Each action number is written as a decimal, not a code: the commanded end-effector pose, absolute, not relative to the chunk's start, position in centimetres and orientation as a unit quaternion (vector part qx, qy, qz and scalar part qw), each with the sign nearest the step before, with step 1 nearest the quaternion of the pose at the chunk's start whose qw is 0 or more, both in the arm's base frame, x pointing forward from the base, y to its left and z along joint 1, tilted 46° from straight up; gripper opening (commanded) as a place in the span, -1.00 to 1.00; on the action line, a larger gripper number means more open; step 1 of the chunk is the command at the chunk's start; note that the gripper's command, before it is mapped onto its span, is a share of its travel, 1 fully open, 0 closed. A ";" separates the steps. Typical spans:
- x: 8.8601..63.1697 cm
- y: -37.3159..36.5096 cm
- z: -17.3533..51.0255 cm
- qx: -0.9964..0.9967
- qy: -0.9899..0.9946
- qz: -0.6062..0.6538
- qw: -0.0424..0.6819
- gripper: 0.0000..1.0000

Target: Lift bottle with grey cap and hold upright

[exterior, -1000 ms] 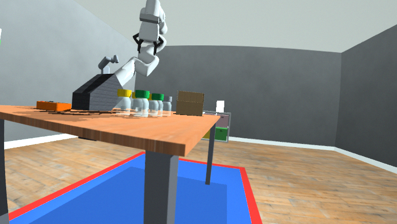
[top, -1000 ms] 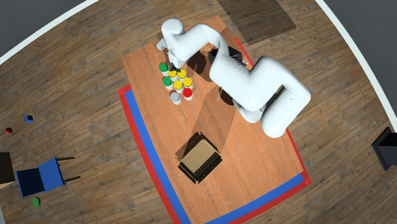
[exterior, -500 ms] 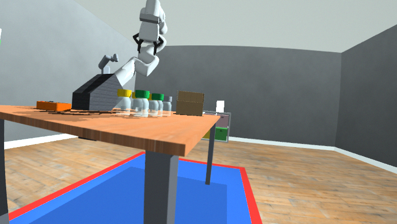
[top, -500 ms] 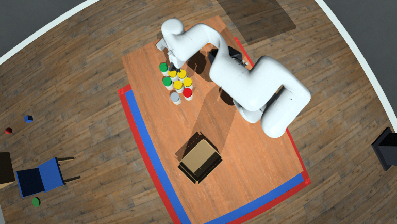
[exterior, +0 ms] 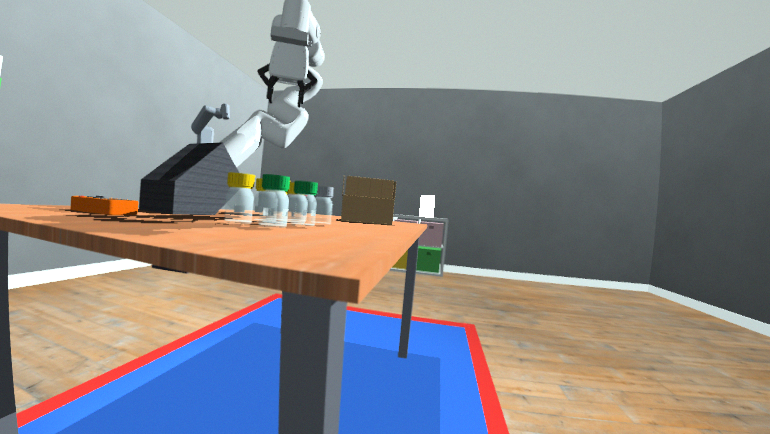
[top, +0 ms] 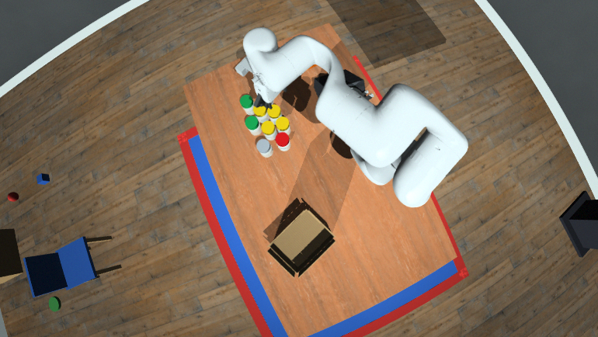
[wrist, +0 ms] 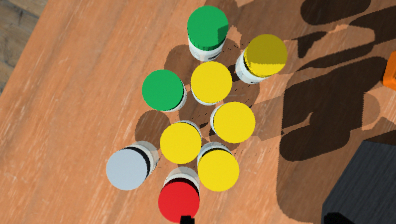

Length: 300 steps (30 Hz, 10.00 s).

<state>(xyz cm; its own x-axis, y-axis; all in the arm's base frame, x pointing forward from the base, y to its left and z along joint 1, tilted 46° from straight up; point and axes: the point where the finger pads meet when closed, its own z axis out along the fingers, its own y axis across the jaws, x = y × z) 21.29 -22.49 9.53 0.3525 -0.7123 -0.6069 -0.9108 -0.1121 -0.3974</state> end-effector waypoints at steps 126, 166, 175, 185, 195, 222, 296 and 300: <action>39.0 -8.9 2.5 -0.916 0.093 -0.079 0.383 0.58; 39.9 -6.1 -0.5 -0.916 0.093 -0.078 0.382 0.58; 40.5 -4.3 -2.4 -0.916 0.093 -0.078 0.382 0.58; 40.8 -3.1 -3.6 -0.916 0.093 -0.078 0.382 0.58; 40.9 -2.9 -3.8 -0.916 0.093 -0.078 0.382 0.58; 39.5 -2.5 -4.0 -0.916 0.093 -0.078 0.382 0.58; 37.9 -4.4 -1.9 -0.916 0.093 -0.078 0.382 -1.00; 37.9 -4.4 -1.9 -0.916 0.093 -0.078 0.382 -1.00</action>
<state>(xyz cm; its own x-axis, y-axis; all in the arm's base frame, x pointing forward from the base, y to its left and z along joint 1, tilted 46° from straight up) 37.85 -4.25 -1.88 0.9713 -0.2270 0.0710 -0.1088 -0.6894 -0.7162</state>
